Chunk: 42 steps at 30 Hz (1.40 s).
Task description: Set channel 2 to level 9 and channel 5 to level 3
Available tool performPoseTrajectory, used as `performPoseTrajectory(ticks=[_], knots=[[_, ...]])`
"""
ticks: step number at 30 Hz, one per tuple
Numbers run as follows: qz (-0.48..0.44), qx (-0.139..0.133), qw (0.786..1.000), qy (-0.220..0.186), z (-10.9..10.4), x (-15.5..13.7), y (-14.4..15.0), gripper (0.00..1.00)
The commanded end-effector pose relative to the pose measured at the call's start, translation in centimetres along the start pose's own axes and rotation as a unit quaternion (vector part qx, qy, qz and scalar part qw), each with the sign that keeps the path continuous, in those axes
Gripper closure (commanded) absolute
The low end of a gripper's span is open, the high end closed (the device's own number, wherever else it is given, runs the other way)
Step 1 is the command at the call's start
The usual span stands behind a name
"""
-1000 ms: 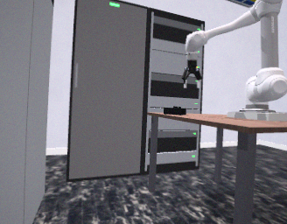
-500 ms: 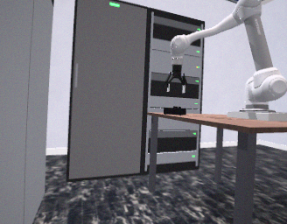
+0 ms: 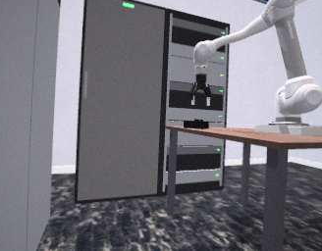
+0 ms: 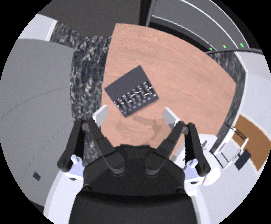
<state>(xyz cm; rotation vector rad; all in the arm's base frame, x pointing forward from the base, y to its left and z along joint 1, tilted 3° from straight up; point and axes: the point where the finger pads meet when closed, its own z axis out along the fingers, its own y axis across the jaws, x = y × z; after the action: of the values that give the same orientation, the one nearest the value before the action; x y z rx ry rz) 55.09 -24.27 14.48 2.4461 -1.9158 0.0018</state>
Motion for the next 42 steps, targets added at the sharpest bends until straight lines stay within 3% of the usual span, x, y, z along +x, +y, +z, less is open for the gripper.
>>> performPoseTrajectory(ticks=[1,7,42], knots=[[-0.124,-0.008,0.992,-0.022,2.0,-3.2,2.2,0.00],[-0.271,-0.015,0.961,-0.050,4.3,-7.3,5.1,0.00],[-0.272,-0.015,0.961,-0.050,4.3,-7.3,5.1,0.00]])
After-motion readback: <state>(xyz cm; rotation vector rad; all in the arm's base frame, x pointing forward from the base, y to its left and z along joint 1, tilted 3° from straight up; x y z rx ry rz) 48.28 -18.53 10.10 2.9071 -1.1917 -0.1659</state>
